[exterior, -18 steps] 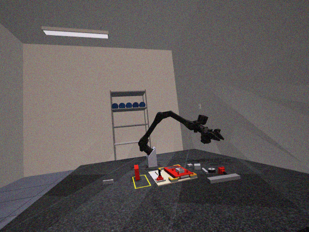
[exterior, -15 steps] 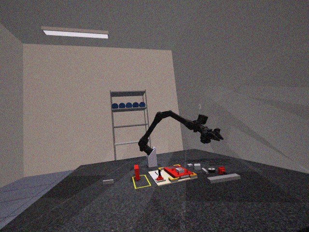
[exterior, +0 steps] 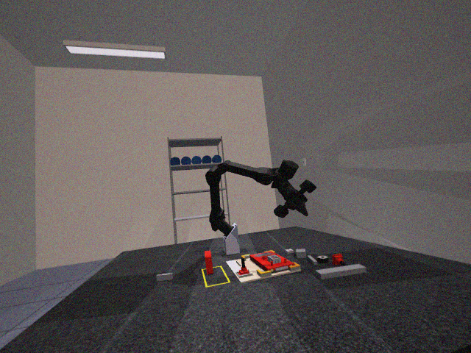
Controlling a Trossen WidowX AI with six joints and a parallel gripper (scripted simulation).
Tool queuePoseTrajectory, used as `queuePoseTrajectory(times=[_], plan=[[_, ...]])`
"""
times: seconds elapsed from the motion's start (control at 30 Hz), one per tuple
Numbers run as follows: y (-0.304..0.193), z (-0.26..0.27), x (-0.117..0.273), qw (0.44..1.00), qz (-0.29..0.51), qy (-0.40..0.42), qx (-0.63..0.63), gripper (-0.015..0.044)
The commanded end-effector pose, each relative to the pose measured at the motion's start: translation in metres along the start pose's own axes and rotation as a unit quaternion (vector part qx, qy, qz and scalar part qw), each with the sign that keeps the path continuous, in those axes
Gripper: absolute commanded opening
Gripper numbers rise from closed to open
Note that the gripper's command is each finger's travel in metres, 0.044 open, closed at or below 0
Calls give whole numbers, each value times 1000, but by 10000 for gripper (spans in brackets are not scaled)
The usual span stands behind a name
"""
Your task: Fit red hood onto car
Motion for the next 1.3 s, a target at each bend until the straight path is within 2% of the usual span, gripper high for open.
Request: queuePoseTrajectory(times=[0.0, 0.17, 0.37, 0.53, 0.7, 0.83, 0.9, 1.27], plan=[[-41, 53, -7, 985, -21, 67, -161, 0], [-85, 110, -3, 932, -17, 129, -337, 0], [-123, 186, 11, 820, 11, 203, -535, 0], [-135, 234, 27, 741, 21, 246, -624, 0], [-144, 293, 50, 599, 73, 293, -741, 0], [-143, 347, 79, 431, 150, 323, -829, 0], [-141, 363, 89, 372, 177, 328, -850, 0], [-138, 369, 85, 364, 180, 329, -852, 0]])
Point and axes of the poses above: the point midway between the two fingers, 35 mm back from their tips, its own x axis back along the fingers, its own z axis across the jaws, y = z × x, the point moved 7 cm from there along x, back along the fingers, and after that the axes turned 11 degrees about x, right-handed, at the moved point
